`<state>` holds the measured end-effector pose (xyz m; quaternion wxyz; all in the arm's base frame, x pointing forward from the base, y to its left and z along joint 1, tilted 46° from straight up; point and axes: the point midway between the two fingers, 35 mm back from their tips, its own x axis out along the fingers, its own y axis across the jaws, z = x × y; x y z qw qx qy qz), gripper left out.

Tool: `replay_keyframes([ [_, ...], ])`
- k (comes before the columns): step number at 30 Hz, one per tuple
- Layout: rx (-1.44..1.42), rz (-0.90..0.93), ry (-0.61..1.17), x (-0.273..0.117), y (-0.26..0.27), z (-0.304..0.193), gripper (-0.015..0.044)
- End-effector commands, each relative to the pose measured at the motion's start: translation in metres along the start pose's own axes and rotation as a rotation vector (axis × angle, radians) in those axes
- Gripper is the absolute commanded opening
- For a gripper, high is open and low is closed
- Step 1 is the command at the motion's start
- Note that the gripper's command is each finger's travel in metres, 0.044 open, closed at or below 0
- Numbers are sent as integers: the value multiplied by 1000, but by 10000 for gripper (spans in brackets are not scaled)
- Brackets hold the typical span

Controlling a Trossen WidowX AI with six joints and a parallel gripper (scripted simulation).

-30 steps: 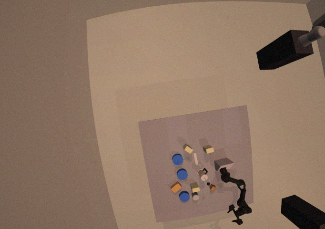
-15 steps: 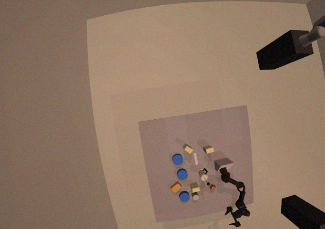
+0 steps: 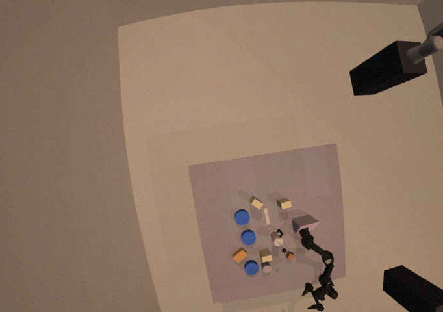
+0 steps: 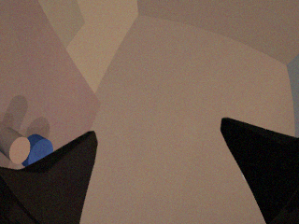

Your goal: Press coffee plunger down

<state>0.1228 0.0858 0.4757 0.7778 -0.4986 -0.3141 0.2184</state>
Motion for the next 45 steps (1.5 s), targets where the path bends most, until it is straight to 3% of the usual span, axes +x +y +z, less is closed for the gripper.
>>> replay_keyframes([
  [1, 38, -18, 42, 1, -4, -18, 440],
  [5, 93, -23, 96, 1, -6, -40, 440],
  [12, 319, -28, 299, -13, 1, -126, 440],
  [18, 633, -11, 522, -53, 36, -217, 440],
  [23, 939, -17, 658, -97, 79, -265, 440],
  [30, 1381, -88, 733, -148, 130, -286, 440],
  [38, 1834, -267, 669, -185, 152, -279, 440],
  [45, 1989, -99, 689, -173, 202, -267, 440],
])
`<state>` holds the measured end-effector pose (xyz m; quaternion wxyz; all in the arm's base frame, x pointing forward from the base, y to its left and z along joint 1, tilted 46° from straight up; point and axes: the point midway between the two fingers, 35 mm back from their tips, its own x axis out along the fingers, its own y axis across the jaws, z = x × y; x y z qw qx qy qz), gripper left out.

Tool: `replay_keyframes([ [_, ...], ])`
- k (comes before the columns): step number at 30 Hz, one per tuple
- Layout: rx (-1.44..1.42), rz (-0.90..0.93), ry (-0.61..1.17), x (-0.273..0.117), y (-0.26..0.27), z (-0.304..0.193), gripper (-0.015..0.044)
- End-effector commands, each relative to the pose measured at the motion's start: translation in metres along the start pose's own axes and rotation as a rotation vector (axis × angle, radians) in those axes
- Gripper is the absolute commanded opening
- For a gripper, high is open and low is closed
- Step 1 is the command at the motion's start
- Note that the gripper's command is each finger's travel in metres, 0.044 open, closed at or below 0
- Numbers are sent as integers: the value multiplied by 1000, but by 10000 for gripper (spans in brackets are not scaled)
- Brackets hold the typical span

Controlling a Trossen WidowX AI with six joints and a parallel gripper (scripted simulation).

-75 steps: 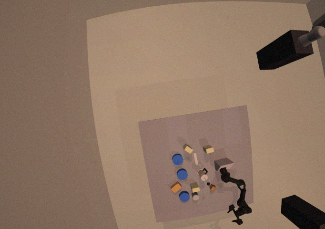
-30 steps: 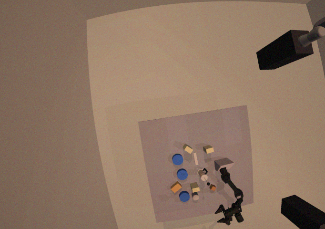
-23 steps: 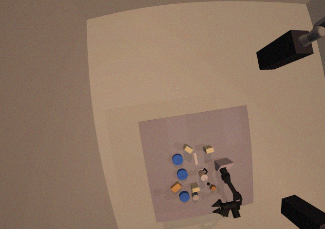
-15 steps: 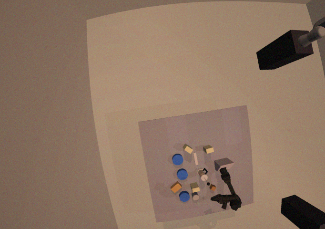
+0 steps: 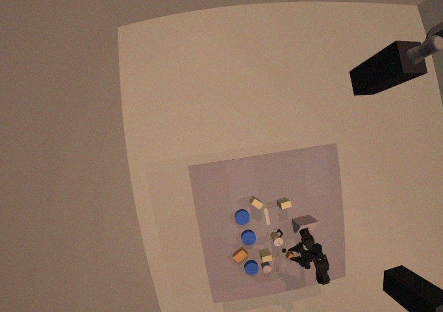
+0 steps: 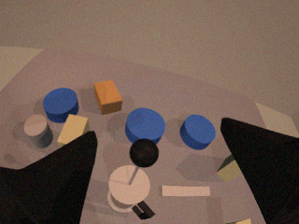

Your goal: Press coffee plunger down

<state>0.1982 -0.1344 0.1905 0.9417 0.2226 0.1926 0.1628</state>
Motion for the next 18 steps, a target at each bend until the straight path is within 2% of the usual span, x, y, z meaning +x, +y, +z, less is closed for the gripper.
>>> replay_keyframes([
  [1, 251, 108, 60, 4, 6, -38, 440],
  [18, 252, 99, 66, 18, 5, -40, 440],
])
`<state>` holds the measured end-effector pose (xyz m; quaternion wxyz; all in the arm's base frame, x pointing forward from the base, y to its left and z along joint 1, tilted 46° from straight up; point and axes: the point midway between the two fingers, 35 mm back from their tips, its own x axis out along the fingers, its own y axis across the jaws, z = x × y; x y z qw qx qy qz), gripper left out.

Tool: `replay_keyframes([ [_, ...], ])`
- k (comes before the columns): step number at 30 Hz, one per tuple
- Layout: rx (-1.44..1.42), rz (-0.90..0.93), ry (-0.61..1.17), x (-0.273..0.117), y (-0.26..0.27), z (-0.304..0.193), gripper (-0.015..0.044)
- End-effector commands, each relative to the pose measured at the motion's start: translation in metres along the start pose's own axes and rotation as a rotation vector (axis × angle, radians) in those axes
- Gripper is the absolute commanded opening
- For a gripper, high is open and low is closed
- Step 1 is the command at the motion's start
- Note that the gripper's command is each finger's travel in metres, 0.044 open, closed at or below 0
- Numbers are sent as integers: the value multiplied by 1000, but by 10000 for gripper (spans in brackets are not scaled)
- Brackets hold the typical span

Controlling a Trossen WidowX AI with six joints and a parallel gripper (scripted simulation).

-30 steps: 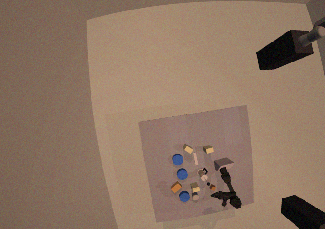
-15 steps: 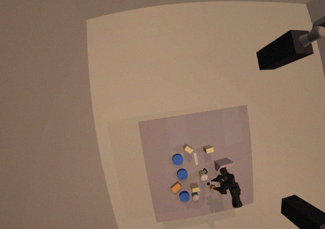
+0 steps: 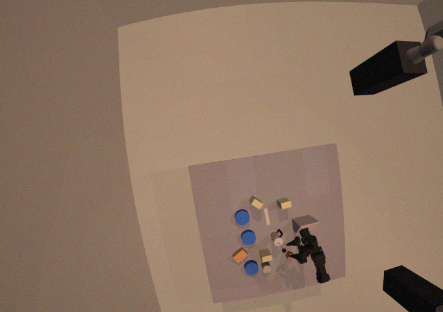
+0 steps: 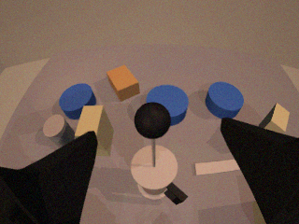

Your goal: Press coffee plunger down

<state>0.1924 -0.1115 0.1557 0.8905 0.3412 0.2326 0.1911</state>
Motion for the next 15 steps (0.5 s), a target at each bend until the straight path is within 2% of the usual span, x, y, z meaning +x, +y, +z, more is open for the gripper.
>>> replay_keyframes([
  [1, 2, 1, -3, 6, 1, -1, 440],
  [15, -1, 19, -12, 28, 3, 1, 440],
])
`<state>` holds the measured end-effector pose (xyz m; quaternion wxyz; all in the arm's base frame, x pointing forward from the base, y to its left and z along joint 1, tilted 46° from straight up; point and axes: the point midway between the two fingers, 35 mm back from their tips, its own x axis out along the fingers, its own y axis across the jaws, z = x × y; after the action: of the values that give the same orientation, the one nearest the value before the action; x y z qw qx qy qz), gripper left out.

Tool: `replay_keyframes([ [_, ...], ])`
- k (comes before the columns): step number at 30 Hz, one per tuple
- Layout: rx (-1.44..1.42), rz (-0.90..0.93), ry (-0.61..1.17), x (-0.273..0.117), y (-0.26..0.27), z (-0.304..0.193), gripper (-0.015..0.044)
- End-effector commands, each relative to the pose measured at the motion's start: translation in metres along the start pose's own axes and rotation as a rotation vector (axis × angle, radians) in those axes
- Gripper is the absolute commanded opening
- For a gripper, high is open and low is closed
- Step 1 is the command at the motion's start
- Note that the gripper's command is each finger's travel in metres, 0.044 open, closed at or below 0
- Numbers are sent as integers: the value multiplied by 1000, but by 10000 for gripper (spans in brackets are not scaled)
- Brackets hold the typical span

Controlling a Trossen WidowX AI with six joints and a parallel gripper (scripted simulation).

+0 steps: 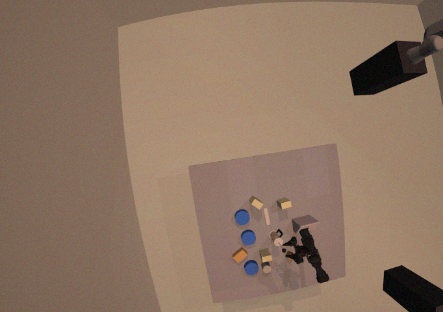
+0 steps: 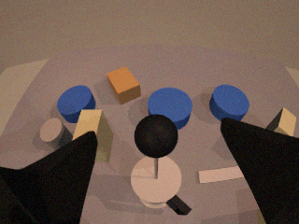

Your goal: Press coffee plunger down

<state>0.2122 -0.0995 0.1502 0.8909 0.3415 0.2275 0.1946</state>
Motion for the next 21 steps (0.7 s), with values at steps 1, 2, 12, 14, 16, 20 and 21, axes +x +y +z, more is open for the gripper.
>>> replay_keyframes([
  [1, 2, 11, -6, 5, 2, 0, 440],
  [2, 2, 12, -6, 6, 3, 0, 440],
  [12, 2, 13, -6, 6, 3, 0, 204],
  [14, 2, 13, -6, 6, 3, 0, 151],
  [16, 2, 13, -6, 6, 3, 0, 138],
  [20, 2, 13, -6, 6, 3, 0, 124],
  [21, 2, 13, -6, 6, 3, 0, 124],
])
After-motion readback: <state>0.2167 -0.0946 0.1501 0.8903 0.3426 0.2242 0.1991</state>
